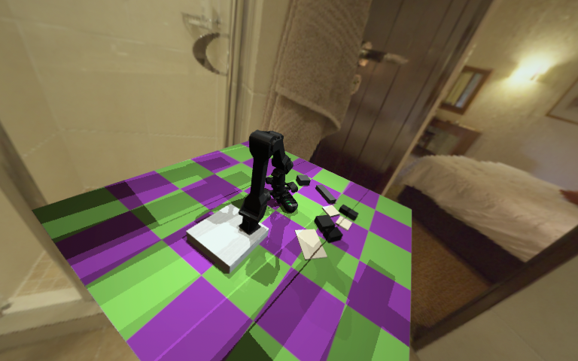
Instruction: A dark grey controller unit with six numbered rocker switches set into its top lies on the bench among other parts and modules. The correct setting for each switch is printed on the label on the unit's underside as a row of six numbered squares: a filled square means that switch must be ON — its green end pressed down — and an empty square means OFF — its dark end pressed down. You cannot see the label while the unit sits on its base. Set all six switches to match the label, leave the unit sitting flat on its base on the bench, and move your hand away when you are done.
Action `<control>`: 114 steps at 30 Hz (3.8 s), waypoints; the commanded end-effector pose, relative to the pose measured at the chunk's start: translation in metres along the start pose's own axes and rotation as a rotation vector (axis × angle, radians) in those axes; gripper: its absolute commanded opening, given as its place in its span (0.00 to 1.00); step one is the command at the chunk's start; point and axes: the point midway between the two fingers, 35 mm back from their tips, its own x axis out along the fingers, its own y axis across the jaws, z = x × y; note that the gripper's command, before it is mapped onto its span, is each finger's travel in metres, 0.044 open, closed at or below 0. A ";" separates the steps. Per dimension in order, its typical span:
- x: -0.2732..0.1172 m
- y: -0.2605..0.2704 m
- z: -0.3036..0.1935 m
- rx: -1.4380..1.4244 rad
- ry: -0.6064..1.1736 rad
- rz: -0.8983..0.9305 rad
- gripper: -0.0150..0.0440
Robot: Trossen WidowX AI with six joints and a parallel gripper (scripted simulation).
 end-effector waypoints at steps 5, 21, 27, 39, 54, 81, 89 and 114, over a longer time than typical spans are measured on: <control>0.002 -0.016 0.001 0.005 0.000 -0.016 0.25; -0.020 -0.007 0.001 0.003 0.000 -0.007 0.25; -0.052 0.017 -0.002 0.005 -0.001 -0.014 0.25; -0.043 -0.034 -0.001 0.001 -0.001 0.185 0.25; -0.074 -0.042 -0.001 0.002 0.003 0.188 0.43; -0.092 -0.044 -0.002 0.003 0.005 0.187 0.25; -0.091 -0.043 -0.002 0.003 0.005 0.190 0.57; -0.170 -0.056 -0.003 0.004 0.005 0.191 0.42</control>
